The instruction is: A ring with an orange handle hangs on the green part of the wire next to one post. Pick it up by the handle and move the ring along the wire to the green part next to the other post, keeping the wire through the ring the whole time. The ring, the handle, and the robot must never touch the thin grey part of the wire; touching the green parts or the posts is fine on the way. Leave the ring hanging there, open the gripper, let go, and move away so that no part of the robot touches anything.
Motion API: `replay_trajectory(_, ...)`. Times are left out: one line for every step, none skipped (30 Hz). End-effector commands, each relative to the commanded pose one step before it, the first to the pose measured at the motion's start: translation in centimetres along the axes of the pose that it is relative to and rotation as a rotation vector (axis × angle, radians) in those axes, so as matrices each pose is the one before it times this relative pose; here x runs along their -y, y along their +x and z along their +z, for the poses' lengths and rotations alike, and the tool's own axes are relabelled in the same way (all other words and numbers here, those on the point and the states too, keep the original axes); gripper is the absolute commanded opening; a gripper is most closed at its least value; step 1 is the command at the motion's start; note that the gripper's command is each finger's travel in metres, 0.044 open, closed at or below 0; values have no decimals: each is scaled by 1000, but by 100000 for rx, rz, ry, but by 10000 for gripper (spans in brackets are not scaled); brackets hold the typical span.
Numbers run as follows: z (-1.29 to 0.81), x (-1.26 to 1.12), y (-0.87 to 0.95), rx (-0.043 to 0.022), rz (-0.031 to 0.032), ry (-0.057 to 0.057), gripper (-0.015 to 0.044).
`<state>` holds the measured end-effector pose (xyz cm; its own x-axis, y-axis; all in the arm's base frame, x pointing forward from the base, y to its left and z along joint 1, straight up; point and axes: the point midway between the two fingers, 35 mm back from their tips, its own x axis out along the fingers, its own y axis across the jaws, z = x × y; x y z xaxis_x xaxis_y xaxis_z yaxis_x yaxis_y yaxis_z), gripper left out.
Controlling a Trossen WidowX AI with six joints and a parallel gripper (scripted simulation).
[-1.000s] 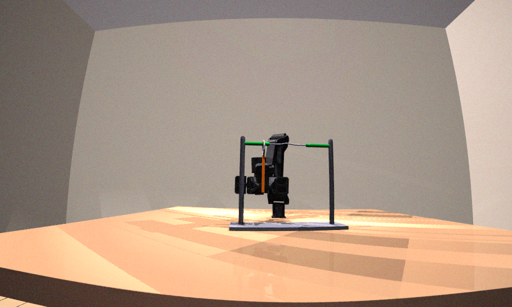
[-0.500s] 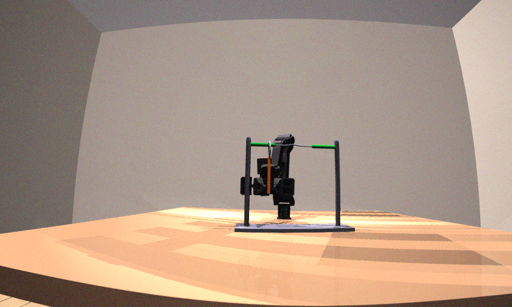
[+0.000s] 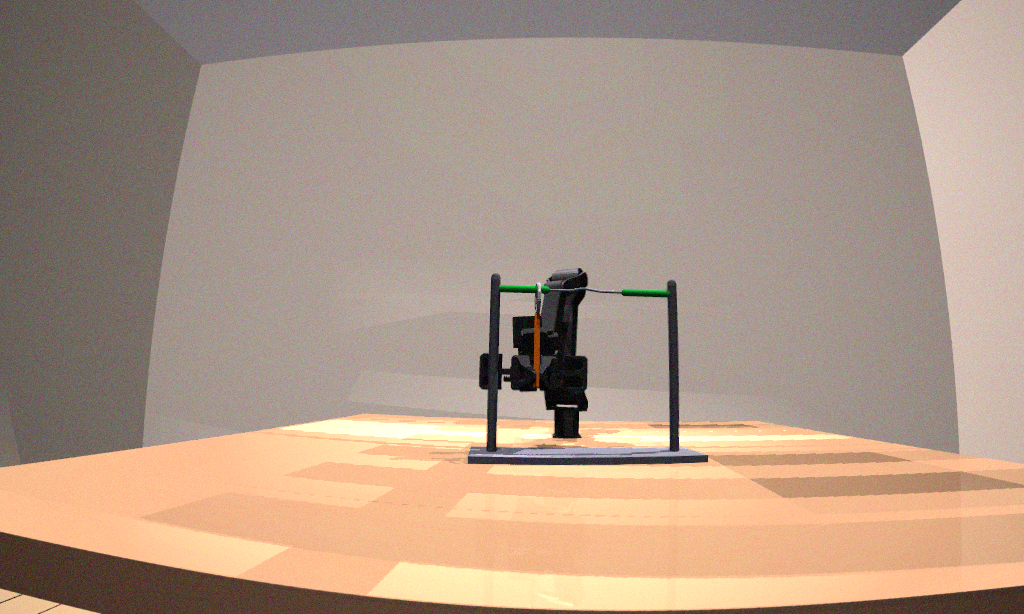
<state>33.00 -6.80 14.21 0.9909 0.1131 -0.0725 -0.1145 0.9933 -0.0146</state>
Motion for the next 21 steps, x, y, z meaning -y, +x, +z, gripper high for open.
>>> replay_trajectory(30,-6,1,4,28,-24,-150)
replay_trajectory(63,4,-1,6,-17,11,-150)
replay_trajectory(86,5,-2,8,-23,15,-150)
replay_trajectory(112,7,-3,11,-29,19,-150)
replay_trajectory(142,7,-6,13,-37,25,-150)
replay_trajectory(174,8,-9,16,-45,30,-150)
replay_trajectory(197,7,-13,18,-51,34,-150)
replay_trajectory(204,6,-16,18,-53,35,-150)
replay_trajectory(206,4,-19,18,-53,36,-150)
replay_trajectory(171,2,-18,15,-44,30,-150)
replay_trajectory(103,0,-12,9,-26,18,-150)
replay_trajectory(35,0,-4,3,-9,6,-150)
replay_trajectory(0,0,0,0,0,0,-150)
replay_trajectory(0,0,0,0,0,0,-150)
replay_trajectory(0,0,0,0,0,0,-150)
replay_trajectory(0,0,0,0,0,0,-150)
replay_trajectory(0,0,0,0,0,0,-150)
replay_trajectory(0,0,0,0,0,0,-150)
replay_trajectory(0,0,0,0,0,0,-150)
replay_trajectory(0,0,0,0,0,0,-150)
replay_trajectory(0,0,0,0,0,0,-150)
